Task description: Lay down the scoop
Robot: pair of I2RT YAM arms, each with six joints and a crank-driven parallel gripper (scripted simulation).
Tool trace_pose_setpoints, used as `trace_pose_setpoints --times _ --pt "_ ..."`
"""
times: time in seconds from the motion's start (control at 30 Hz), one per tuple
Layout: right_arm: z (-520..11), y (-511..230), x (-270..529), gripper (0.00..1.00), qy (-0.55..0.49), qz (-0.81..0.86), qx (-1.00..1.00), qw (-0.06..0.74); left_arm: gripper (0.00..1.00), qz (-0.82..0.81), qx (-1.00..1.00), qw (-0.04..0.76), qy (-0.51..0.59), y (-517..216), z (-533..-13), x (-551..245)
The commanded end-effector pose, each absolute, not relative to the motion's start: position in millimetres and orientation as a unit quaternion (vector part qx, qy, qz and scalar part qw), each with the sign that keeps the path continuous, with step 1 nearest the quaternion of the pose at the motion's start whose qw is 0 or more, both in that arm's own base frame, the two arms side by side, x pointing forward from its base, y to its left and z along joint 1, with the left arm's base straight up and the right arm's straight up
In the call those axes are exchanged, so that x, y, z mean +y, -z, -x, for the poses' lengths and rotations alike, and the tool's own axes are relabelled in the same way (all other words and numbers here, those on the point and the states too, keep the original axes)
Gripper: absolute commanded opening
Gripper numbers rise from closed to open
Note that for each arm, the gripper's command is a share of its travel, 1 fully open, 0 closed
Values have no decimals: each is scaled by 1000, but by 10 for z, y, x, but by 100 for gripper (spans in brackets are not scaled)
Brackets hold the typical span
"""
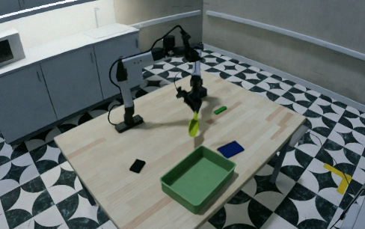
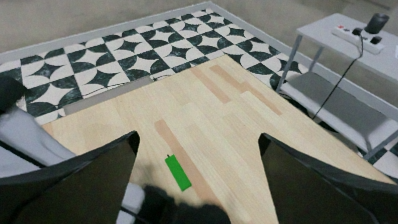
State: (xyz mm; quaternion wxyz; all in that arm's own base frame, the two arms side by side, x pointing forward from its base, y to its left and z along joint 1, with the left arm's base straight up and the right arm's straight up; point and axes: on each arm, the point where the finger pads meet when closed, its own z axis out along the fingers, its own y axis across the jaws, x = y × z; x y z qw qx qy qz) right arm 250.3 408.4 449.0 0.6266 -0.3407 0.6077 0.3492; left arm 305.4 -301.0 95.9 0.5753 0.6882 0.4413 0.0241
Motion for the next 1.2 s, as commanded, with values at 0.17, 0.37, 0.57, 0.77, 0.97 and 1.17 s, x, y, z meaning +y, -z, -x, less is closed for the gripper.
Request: trace_pose_setpoints --times 0.17,0.37,0.57,0.77,0.97,1.17 --pt "-2478 -4778 4073 100 -363 329 581 650 18 -673 304 658 -146 -1204 -3341 -3620" --pt "-2498 -4658 3955 100 -350 332 600 639 18 -712 237 637 -178 -847 -3294 -4089" --pt "-2695 -4200 3395 100 -291 320 668 605 18 -728 208 626 -187 -666 -3273 -4329" --pt "-2787 -3776 2650 100 -228 289 731 574 18 -731 204 625 -185 -611 -3262 -4405" --pt "-2709 -3240 1720 100 -154 229 797 537 18 -731 207 624 -183 -589 -3268 -4406" --pt "-2550 -2912 1205 100 -114 184 829 516 18 -728 206 627 -184 -633 -3270 -4410"
